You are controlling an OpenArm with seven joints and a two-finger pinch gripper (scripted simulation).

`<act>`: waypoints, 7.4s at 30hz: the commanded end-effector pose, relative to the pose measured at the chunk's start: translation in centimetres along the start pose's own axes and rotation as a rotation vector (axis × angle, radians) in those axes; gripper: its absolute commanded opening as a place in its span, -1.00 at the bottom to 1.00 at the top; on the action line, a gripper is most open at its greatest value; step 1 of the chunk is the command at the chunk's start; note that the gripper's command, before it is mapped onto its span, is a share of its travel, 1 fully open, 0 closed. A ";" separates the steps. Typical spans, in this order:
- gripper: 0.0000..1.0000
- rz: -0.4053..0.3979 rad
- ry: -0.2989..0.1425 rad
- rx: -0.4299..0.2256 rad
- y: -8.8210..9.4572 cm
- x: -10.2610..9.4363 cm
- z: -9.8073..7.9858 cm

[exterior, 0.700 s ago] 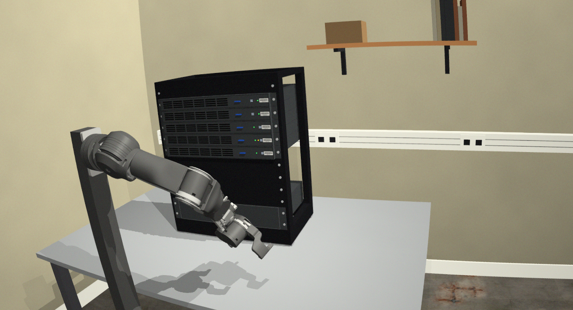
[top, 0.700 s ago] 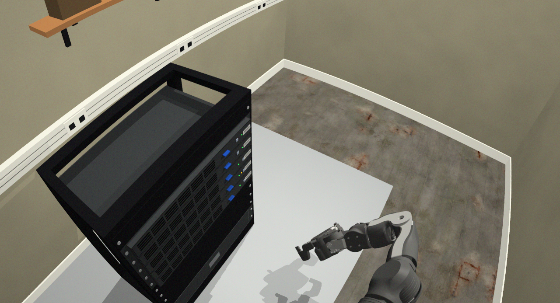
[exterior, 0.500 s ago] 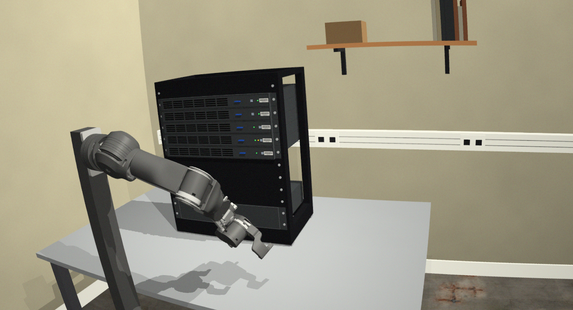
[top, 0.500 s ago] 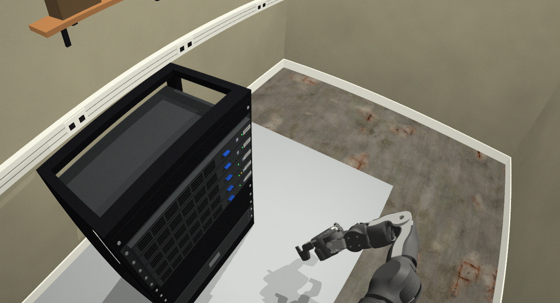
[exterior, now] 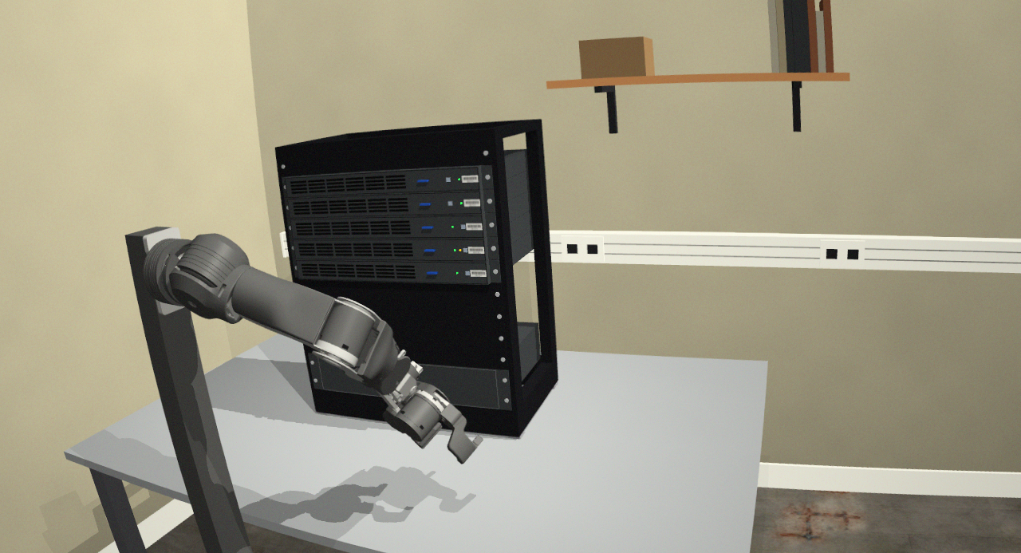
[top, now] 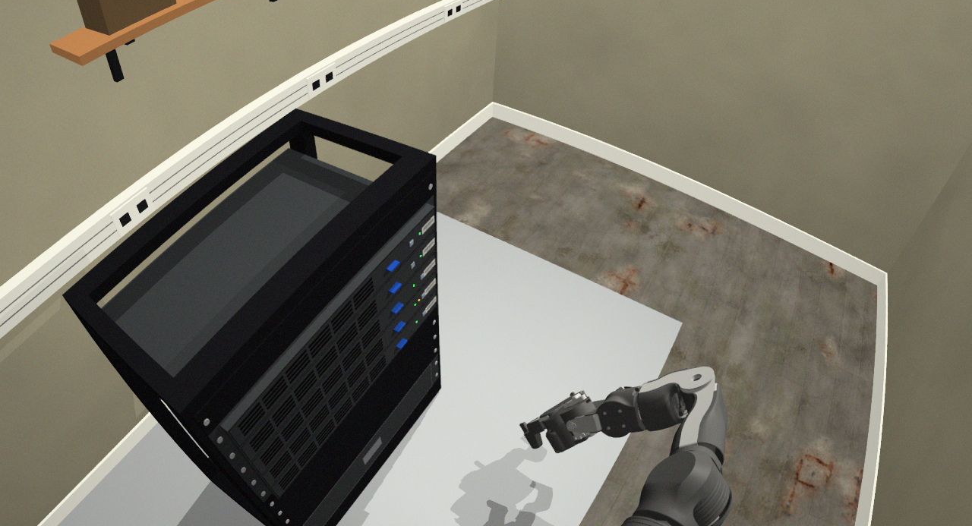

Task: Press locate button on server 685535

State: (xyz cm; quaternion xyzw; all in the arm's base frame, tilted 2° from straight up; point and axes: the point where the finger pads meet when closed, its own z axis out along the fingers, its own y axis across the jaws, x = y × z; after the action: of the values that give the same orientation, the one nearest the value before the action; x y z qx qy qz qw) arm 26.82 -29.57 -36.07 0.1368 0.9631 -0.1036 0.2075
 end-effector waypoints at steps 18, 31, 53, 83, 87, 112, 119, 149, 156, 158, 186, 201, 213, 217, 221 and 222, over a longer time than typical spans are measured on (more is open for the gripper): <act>0.20 0.130 -0.006 -0.098 2.8 -1.1 -0.5; 0.20 0.306 0.000 -0.230 6.2 -2.5 -1.5; 0.20 0.780 0.064 -0.565 13.1 -6.8 -5.5; 0.20 1.539 0.287 -1.032 15.3 -13.9 -12.7; 0.20 1.652 0.332 -1.095 14.7 -14.8 -13.6; 0.20 2.182 0.587 -1.390 9.1 -17.6 -16.6; 0.20 2.261 0.632 -1.437 7.9 -17.7 -16.9; 0.20 2.447 0.748 -1.555 4.6 -17.6 -17.4; 0.20 2.446 0.749 -1.555 4.6 -17.6 -17.4; 0.20 2.446 0.749 -1.556 4.6 -17.6 -17.4; 0.20 2.441 0.750 -1.559 4.7 -17.9 -17.3; 0.20 2.441 0.750 -1.559 5.4 -19.2 -16.8; 0.20 2.441 0.750 -1.559 6.6 -21.1 -16.0; 0.20 2.441 0.750 -1.559 6.8 -21.5 -15.9; 0.20 2.441 0.750 -1.559 7.1 -22.0 -15.6; 0.20 2.441 0.750 -1.559 7.2 -22.1 -15.6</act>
State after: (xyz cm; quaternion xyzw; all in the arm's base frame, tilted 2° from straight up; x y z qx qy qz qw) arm 42.53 -23.64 -13.68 0.7122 0.0671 0.6950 -0.0728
